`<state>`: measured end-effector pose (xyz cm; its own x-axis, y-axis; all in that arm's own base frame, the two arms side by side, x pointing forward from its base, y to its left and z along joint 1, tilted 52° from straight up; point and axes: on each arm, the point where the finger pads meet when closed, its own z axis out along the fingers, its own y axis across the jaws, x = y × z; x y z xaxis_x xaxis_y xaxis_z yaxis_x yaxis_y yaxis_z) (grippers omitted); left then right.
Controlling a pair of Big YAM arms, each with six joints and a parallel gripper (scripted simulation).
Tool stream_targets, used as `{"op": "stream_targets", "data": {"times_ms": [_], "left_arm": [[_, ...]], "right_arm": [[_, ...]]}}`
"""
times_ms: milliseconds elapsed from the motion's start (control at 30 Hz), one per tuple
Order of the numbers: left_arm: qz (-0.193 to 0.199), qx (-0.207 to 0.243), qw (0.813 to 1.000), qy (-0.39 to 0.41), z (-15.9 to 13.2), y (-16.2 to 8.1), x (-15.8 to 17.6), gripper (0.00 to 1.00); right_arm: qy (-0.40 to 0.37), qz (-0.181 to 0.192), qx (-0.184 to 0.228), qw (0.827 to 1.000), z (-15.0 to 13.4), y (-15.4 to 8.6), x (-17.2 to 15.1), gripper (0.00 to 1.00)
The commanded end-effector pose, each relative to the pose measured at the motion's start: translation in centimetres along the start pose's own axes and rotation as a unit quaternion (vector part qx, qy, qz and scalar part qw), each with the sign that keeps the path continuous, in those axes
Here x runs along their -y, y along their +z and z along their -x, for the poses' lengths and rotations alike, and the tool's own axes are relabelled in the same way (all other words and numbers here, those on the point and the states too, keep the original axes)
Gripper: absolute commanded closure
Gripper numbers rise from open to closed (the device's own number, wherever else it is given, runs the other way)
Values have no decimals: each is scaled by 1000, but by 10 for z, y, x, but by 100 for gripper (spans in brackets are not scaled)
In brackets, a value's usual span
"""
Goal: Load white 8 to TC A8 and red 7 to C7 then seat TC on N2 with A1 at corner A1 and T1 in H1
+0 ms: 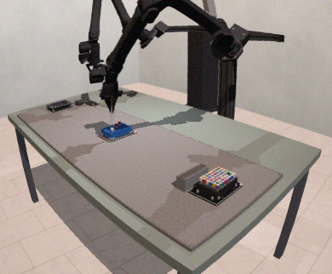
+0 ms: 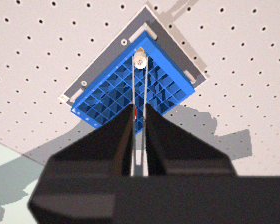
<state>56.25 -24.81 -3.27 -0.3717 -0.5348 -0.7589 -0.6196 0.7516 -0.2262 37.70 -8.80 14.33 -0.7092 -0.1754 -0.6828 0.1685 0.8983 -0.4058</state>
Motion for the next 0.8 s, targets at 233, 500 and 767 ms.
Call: {"op": "stream_targets", "data": {"times_ms": [233,500,767], "left_arm": [[0,-2,1000,1,-3,-4,2,91],[1,-2,1000,1,-3,-4,3,91],[1,-2,1000,1,-2,-4,3,91]], "right_arm": [[-7,0,3,1000,5,-2,1,0],[-7,0,3,1000,5,-2,1,0],[-7,0,3,1000,5,-2,1,0]]}}
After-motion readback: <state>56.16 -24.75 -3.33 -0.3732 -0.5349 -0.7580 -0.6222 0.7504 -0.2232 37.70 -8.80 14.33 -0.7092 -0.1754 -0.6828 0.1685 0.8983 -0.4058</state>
